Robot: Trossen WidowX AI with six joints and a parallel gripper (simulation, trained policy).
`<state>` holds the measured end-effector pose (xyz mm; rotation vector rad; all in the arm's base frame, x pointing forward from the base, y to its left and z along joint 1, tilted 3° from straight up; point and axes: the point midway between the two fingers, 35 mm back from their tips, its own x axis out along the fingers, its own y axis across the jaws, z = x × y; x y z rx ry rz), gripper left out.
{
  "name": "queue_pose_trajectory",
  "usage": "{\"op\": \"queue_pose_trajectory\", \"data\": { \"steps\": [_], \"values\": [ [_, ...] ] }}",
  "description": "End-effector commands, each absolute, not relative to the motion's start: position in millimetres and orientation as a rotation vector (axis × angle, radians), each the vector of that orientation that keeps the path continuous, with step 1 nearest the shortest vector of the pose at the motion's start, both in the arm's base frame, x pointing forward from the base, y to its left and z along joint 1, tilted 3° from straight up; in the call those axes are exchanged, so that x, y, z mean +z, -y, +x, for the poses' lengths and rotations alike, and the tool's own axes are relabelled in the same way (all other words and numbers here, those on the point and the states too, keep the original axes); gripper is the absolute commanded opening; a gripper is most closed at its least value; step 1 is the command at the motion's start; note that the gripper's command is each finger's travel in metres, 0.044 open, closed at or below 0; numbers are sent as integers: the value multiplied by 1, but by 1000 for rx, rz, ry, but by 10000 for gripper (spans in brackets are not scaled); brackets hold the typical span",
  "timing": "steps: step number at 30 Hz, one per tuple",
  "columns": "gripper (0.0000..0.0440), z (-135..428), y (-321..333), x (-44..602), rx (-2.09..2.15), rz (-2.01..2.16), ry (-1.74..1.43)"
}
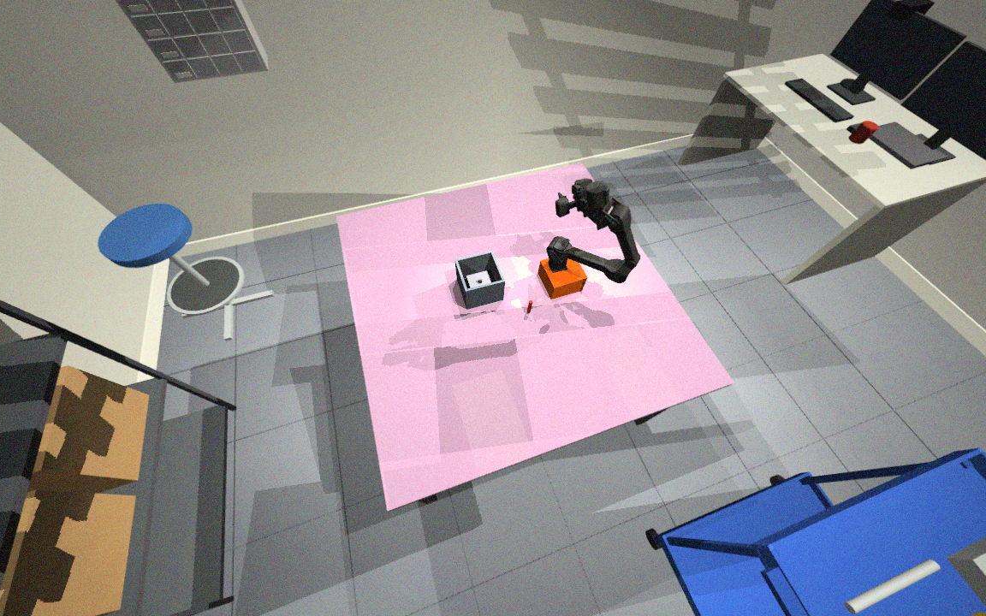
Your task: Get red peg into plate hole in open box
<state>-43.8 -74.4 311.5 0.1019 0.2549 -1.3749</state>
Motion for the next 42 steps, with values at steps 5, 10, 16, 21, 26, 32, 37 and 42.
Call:
{"op": "queue_pose_trajectory", "data": {
  "steps": [5, 10, 16, 21, 26, 32, 37, 42],
  "values": [
    [440, -29, 78, 323, -1259, 133, -209],
    [440, -5, 83, 337, -1110, 214, -158],
    [440, 28, 84, 346, -936, 336, -146],
    [440, 56, 81, 349, -806, 446, -165],
    [440, 83, 74, 350, -692, 555, -203],
    [440, 112, 60, 346, -578, 683, -269],
    [440, 131, 48, 339, -516, 766, -342],
    [440, 150, 31, 333, -446, 867, -419]
  ]
}}
